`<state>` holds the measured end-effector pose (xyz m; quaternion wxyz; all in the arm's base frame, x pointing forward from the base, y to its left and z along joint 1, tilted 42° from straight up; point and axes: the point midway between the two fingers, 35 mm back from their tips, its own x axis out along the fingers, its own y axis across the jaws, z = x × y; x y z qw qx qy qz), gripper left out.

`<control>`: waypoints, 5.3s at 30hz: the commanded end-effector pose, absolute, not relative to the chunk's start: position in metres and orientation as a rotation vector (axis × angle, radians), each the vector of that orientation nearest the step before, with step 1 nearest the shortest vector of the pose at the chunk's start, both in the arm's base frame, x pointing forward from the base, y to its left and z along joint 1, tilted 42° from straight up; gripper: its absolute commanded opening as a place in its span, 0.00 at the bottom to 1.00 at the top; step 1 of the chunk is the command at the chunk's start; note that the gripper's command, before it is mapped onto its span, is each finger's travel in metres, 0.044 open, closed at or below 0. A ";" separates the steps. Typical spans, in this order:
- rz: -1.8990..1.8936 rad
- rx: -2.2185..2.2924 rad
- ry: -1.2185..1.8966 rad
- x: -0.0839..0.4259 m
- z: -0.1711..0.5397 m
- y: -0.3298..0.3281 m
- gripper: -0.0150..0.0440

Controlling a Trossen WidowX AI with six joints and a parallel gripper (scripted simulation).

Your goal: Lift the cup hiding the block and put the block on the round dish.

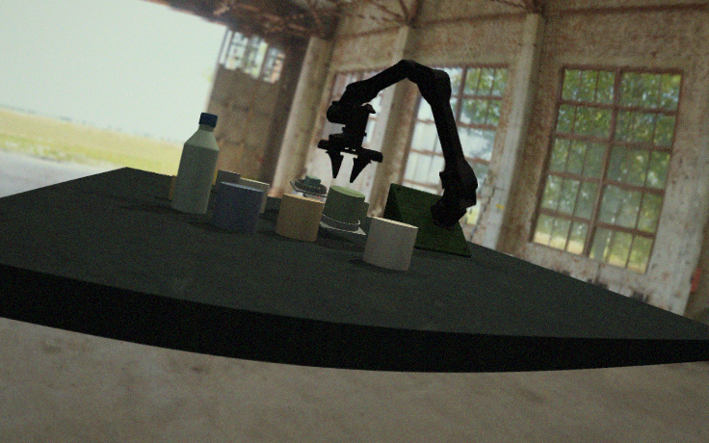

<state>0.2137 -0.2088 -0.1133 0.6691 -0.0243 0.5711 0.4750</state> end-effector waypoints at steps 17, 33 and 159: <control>0.605 0.452 1.570 0.256 -0.086 -0.188 0.69; 0.171 0.875 1.728 0.288 -0.062 -0.165 0.69; -0.588 1.487 1.820 0.234 -0.158 -0.172 0.25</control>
